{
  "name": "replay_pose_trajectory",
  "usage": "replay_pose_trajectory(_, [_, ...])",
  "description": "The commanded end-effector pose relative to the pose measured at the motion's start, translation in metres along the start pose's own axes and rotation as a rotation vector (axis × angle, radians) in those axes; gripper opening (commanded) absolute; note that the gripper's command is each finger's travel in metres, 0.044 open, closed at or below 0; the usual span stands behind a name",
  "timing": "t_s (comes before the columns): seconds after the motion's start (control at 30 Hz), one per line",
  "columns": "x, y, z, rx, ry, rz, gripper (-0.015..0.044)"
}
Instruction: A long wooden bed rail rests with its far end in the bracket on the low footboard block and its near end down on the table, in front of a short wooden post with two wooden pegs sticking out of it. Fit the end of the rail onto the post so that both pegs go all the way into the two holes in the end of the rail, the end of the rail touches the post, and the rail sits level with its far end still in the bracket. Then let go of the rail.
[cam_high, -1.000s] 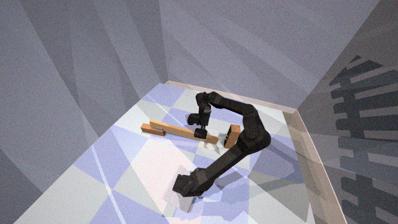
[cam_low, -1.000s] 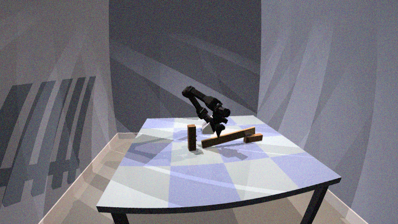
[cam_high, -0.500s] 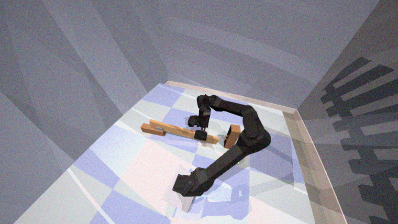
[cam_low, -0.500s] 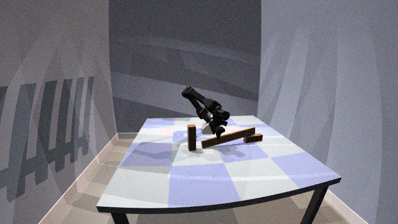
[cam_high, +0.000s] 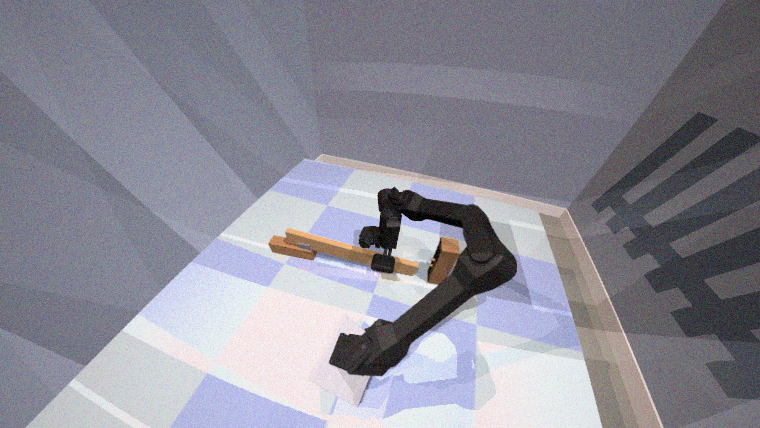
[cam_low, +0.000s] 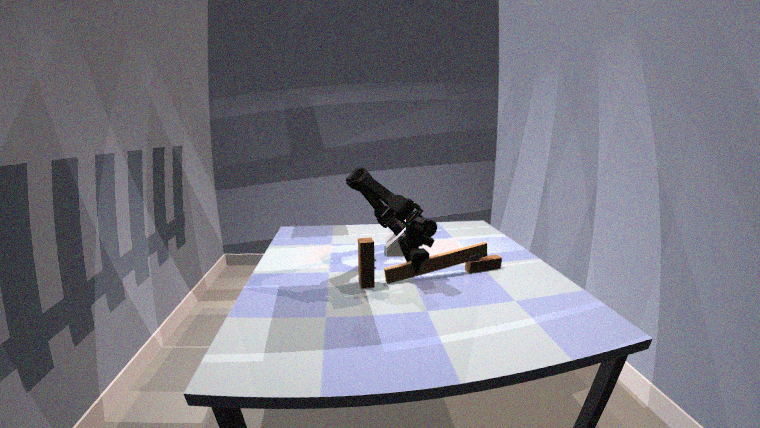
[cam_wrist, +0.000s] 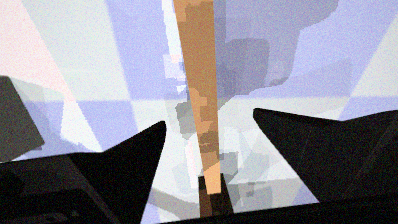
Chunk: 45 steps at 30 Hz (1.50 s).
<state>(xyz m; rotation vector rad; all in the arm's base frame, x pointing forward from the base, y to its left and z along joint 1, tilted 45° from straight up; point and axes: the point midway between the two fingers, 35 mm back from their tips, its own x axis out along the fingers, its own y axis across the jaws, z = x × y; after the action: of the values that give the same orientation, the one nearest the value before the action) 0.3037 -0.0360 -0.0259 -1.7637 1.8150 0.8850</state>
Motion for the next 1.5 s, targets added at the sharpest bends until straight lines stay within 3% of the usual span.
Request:
replay_pose_trajectory(0.0, [0.007, 0.002, 0.0, -0.009, 0.006, 0.003, 0.044])
replay_pose_trajectory(0.5, [0.028, 0.005, -0.001, -0.009, 0.009, 0.004, 0.044])
replay_pose_trajectory(0.97, [0.028, 0.005, -0.001, -0.009, 0.009, 0.004, 0.0072])
replay_pose_trajectory(1.23, [0.028, 0.005, -0.001, -0.009, 0.009, 0.004, 0.0])
replay_pose_trajectory(1.47, [0.028, 0.005, -0.001, -0.009, 0.009, 0.004, 0.0])
